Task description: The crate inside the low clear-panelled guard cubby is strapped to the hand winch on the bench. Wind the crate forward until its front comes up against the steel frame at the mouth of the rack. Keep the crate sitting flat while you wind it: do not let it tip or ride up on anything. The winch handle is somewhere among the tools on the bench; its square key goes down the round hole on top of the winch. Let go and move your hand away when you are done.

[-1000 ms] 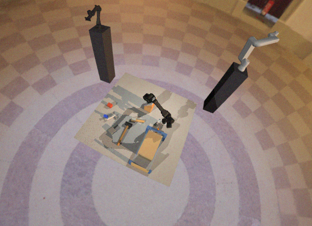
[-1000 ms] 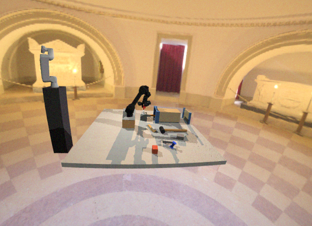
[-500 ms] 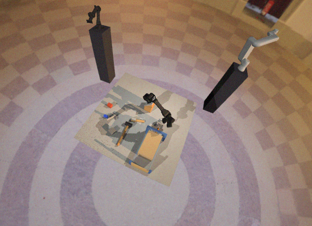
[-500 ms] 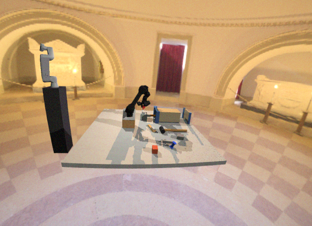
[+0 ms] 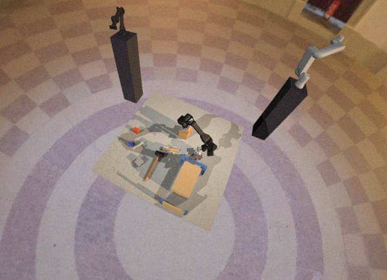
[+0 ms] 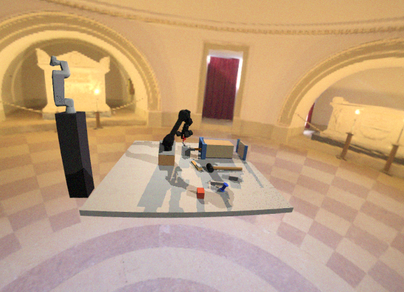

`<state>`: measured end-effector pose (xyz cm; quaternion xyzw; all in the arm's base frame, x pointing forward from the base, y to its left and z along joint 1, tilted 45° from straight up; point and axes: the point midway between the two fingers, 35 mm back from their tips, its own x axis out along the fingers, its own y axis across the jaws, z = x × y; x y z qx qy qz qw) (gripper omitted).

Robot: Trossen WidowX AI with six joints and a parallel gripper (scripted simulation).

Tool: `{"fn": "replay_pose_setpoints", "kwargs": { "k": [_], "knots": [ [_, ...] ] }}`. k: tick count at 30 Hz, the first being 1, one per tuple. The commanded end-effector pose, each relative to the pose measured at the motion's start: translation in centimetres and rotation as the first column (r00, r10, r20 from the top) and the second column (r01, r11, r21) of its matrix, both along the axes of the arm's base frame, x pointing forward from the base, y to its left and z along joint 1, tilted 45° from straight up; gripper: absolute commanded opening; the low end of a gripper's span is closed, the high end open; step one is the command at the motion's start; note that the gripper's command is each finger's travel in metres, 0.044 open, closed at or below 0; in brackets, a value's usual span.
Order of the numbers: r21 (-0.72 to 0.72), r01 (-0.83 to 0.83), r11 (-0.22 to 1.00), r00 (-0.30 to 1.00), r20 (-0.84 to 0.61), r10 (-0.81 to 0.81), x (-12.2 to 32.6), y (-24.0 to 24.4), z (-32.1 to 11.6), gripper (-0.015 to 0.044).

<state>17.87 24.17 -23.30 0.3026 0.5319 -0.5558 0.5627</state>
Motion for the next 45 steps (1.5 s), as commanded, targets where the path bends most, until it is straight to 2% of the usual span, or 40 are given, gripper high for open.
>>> {"fn": "replay_pose_setpoints", "kwargs": {
  "k": [1,45],
  "knots": [
    [-0.026,-0.005,1.0,0.999,-0.045,0.004,-2.2,-0.8,0.4,0.0],
    [-0.027,-0.005,1.0,0.999,-0.048,0.004,-5.9,-3.0,2.8,0.0]
  ]
}}
